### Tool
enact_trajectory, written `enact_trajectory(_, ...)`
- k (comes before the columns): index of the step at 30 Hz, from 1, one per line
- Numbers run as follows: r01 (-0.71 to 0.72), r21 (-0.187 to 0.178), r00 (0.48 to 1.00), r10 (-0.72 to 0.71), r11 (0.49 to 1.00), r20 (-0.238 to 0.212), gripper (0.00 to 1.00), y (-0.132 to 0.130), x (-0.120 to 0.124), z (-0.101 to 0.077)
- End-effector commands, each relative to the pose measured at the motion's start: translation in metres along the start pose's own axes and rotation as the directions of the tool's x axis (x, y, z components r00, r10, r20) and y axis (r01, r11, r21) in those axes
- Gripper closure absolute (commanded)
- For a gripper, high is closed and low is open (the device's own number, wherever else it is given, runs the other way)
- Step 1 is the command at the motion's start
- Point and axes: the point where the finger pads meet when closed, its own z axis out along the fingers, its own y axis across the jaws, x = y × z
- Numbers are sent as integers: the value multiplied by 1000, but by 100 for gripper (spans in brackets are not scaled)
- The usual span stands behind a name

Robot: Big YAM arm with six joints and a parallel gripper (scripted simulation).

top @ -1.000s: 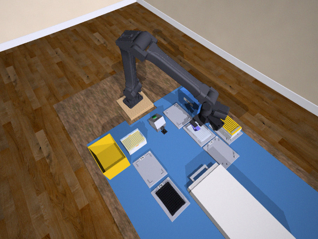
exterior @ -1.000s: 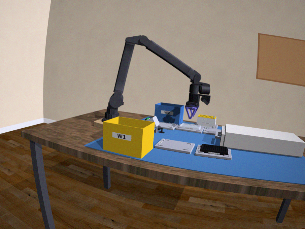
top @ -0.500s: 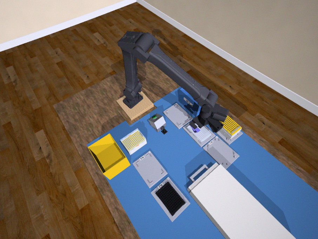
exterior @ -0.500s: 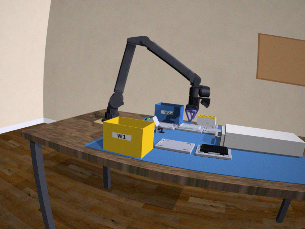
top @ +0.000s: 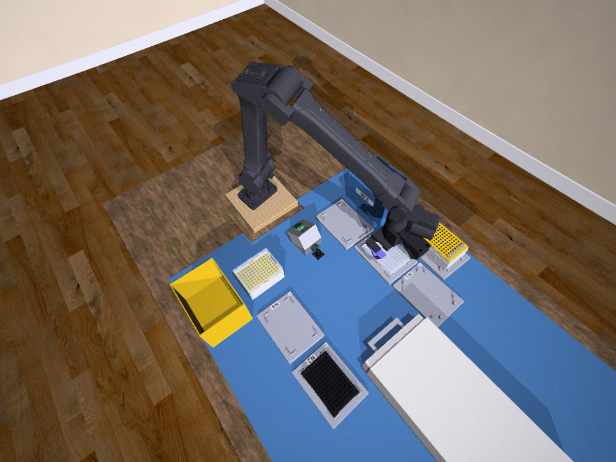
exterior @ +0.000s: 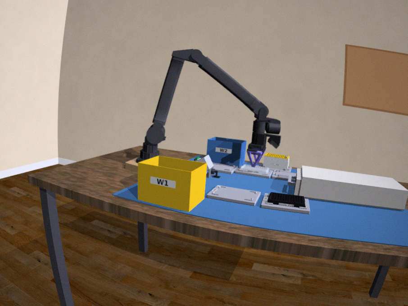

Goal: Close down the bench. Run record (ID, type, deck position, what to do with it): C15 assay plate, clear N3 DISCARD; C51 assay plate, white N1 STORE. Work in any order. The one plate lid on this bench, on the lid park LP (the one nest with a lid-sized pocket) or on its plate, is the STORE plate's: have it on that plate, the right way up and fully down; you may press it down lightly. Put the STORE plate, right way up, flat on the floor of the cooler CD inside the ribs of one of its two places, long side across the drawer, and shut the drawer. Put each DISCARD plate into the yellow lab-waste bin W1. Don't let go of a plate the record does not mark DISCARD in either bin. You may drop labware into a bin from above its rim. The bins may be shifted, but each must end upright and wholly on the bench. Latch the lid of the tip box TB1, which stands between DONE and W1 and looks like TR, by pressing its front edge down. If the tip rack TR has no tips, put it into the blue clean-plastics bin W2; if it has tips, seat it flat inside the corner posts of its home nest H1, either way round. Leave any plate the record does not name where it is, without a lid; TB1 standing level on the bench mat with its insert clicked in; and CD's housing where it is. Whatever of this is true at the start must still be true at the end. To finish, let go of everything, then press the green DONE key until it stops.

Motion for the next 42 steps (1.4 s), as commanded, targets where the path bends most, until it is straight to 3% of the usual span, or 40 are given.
enact_trajectory(1,-7,-10,1000,8,1000,27,0,-1,-15,0)
enact_trajectory(4,-6,-4,1000,6,1000,14,0,-4,-8,9)
enact_trajectory(11,-4,-20,999,4,1000,45,0,5,-16,-9)
enact_trajectory(12,-7,-8,1000,7,1000,22,0,-2,-12,7)
enact_trajectory(13,-6,-4,1000,6,1000,13,0,-4,-8,12)
enact_trajectory(15,-6,-4,1000,6,1000,13,0,-4,-8,12)
enact_trajectory(16,-9,-15,999,10,1000,38,0,1,-19,4)
enact_trajectory(19,-6,-4,1000,6,1000,13,0,-4,-8,17)
enact_trajectory(28,-7,-7,1000,7,1000,21,0,-3,-11,27)
enact_trajectory(32,-8,-7,1000,8,1000,21,0,-3,-12,26)
enact_trajectory(33,-3,-19,999,4,1000,44,0,5,-17,11)
enact_trajectory(38,-3,-19,999,4,1000,44,0,5,-17,11)
enact_trajectory(39,-3,-19,999,4,1000,44,100,5,-17,11)
enact_trajectory(42,-3,-19,999,4,1000,44,100,5,-17,11)
